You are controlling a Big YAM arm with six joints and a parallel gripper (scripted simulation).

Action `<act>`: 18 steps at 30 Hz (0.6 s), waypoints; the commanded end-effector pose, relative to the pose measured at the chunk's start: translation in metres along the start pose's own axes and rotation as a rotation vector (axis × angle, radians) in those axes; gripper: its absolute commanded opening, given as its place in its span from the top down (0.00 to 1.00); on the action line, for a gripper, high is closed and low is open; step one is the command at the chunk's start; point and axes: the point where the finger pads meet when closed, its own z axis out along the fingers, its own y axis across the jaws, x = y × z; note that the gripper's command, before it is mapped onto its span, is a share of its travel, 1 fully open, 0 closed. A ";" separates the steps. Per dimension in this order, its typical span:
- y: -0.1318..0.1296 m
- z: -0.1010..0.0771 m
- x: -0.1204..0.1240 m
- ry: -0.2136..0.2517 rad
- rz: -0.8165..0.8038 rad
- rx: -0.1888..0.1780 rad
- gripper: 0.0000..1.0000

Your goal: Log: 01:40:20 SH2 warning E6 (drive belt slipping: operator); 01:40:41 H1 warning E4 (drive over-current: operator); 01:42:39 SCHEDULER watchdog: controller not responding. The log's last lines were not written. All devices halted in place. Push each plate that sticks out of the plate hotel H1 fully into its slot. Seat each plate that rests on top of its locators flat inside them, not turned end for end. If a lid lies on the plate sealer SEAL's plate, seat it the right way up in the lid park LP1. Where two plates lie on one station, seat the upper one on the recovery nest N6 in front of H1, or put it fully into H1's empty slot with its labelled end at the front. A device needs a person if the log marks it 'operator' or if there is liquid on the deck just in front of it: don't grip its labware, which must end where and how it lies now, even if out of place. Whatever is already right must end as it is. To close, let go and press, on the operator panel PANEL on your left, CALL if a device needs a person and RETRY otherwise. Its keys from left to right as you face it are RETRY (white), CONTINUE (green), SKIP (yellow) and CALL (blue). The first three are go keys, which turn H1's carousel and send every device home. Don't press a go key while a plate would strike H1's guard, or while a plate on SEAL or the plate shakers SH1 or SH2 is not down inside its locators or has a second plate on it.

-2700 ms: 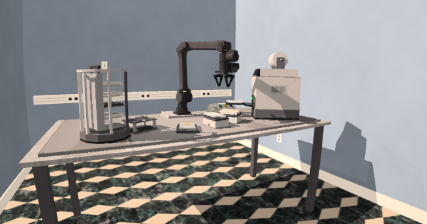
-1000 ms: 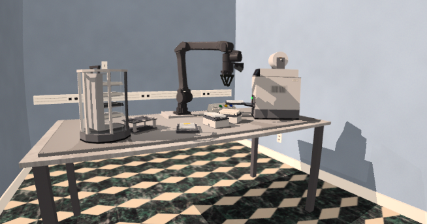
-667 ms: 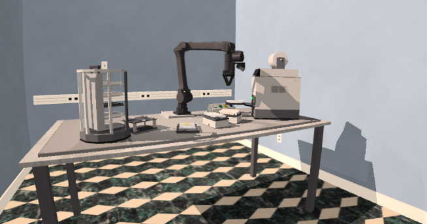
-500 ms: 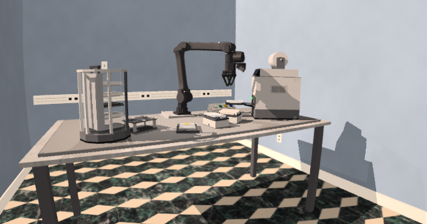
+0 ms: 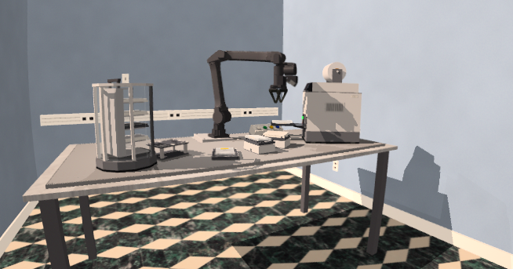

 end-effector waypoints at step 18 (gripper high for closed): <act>0.018 -0.004 0.000 -0.018 -0.267 0.005 0.00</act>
